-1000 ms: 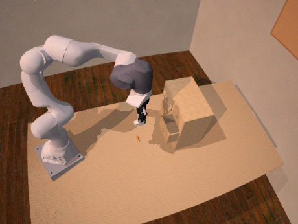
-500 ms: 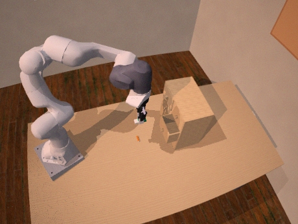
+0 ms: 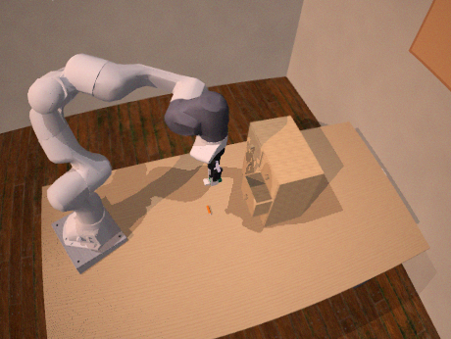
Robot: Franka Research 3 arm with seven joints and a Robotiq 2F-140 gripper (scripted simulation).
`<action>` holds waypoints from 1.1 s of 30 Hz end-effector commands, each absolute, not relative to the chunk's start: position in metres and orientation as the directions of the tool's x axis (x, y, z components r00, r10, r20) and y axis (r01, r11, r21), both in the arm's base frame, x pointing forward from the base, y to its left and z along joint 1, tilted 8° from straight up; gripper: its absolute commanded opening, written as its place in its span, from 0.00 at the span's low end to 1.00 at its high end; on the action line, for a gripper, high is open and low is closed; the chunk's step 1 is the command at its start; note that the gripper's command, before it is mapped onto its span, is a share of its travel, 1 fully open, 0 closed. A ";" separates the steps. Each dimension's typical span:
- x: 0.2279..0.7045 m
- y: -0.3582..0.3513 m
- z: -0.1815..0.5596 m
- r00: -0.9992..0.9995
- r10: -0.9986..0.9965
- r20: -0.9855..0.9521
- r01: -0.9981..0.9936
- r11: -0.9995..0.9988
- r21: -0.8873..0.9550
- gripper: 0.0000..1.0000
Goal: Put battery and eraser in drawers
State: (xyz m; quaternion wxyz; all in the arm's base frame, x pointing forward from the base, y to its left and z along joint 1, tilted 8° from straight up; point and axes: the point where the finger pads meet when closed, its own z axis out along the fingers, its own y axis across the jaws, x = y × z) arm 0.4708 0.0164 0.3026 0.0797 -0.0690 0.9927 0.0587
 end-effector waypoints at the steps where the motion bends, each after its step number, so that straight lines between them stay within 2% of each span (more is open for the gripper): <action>1: 0.474 0.023 0.304 -0.969 -0.149 -0.195 -0.175 0.977 0.122 0.11; 33: 0.480 0.040 0.306 -0.951 -0.175 -0.253 -0.219 0.963 0.160 0.11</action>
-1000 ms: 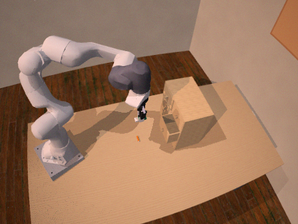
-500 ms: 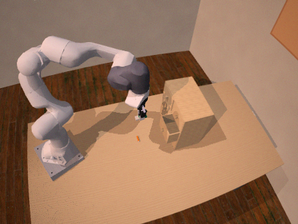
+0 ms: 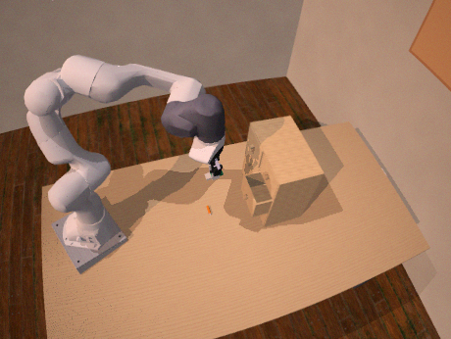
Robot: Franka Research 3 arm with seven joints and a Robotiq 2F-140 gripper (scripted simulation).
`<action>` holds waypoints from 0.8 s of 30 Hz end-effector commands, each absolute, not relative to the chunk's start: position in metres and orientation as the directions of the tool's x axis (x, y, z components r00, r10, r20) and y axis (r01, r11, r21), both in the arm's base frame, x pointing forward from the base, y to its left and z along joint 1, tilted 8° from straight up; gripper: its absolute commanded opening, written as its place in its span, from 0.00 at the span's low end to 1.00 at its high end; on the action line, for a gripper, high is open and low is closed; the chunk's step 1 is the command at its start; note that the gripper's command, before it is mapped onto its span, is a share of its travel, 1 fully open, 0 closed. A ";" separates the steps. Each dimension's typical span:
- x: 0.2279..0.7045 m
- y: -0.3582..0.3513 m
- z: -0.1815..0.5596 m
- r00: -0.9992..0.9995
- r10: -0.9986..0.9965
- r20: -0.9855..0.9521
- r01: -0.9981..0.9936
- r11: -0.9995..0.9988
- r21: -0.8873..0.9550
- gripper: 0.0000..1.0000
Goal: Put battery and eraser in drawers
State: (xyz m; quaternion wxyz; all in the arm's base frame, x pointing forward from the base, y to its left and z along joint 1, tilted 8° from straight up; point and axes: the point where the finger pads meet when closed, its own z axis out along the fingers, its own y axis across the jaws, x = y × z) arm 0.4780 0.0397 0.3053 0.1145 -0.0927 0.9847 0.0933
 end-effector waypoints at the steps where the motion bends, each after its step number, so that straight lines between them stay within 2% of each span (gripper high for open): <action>1: 0.480 0.040 0.306 -0.951 -0.175 -0.253 -0.219 0.963 0.160 0.11; 24: 0.487 0.059 0.311 -0.922 -0.198 -0.334 -0.274 0.941 0.198 0.11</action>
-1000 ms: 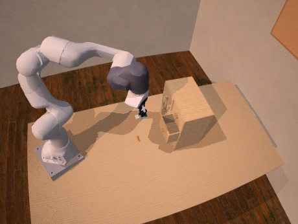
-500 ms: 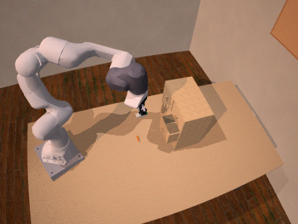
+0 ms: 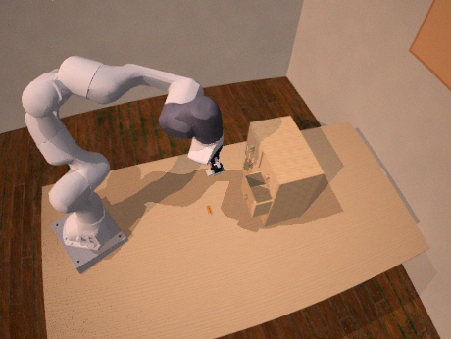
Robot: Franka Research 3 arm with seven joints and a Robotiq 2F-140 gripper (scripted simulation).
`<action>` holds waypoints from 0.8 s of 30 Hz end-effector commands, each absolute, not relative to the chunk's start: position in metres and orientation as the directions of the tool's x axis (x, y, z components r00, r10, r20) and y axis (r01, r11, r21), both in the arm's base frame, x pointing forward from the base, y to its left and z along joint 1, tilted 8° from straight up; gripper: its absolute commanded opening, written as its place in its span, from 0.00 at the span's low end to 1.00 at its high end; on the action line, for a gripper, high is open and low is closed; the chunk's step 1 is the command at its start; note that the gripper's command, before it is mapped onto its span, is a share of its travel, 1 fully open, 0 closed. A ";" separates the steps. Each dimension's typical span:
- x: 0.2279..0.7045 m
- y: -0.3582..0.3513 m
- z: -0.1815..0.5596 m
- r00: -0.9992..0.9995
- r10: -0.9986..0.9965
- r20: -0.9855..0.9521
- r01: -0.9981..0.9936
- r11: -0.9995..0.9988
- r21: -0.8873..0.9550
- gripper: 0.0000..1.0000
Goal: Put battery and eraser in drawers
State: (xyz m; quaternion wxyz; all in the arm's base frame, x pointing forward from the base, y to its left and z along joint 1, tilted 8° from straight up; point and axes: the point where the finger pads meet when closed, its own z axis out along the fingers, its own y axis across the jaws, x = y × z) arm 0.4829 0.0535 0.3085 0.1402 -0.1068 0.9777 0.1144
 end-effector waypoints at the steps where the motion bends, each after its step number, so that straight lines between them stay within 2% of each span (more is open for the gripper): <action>1: 0.487 0.059 0.311 -0.922 -0.198 -0.334 -0.274 0.941 0.198 0.11; 24: 0.491 0.069 0.315 -0.901 -0.206 -0.382 -0.303 0.928 0.215 0.11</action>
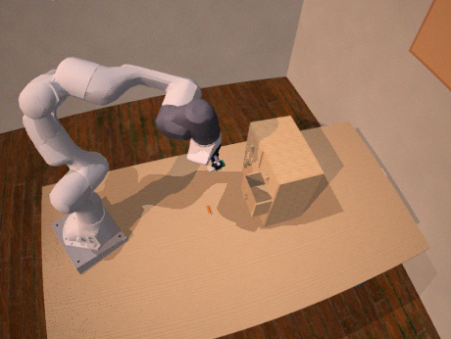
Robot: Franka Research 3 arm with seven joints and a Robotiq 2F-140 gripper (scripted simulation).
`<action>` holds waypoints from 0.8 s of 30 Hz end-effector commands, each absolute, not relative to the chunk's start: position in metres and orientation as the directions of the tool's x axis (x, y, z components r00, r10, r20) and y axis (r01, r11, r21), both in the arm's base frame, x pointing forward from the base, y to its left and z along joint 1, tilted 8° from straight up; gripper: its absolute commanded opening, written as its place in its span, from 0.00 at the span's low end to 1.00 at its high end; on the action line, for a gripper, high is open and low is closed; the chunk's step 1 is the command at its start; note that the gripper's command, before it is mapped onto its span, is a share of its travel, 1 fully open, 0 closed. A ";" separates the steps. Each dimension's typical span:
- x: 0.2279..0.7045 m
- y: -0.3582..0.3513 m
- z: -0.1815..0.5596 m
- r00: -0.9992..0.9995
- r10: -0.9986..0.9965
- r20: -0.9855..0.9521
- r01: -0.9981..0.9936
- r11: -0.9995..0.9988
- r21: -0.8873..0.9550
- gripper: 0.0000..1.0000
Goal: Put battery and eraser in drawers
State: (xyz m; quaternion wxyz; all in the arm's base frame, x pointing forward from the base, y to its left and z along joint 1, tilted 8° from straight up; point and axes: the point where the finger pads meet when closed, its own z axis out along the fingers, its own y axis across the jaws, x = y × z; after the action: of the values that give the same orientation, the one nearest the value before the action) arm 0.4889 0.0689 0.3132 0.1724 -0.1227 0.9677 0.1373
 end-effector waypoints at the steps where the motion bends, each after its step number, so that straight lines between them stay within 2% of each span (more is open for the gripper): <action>1: 0.491 0.069 0.315 -0.901 -0.206 -0.382 -0.303 0.928 0.215 0.11; 24: 0.495 0.078 0.319 -0.876 -0.211 -0.434 -0.333 0.915 0.229 0.11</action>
State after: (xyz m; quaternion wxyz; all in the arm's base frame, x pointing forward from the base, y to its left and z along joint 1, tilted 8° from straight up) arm 0.4944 0.0784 0.3186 0.2012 -0.1368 0.9581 0.1510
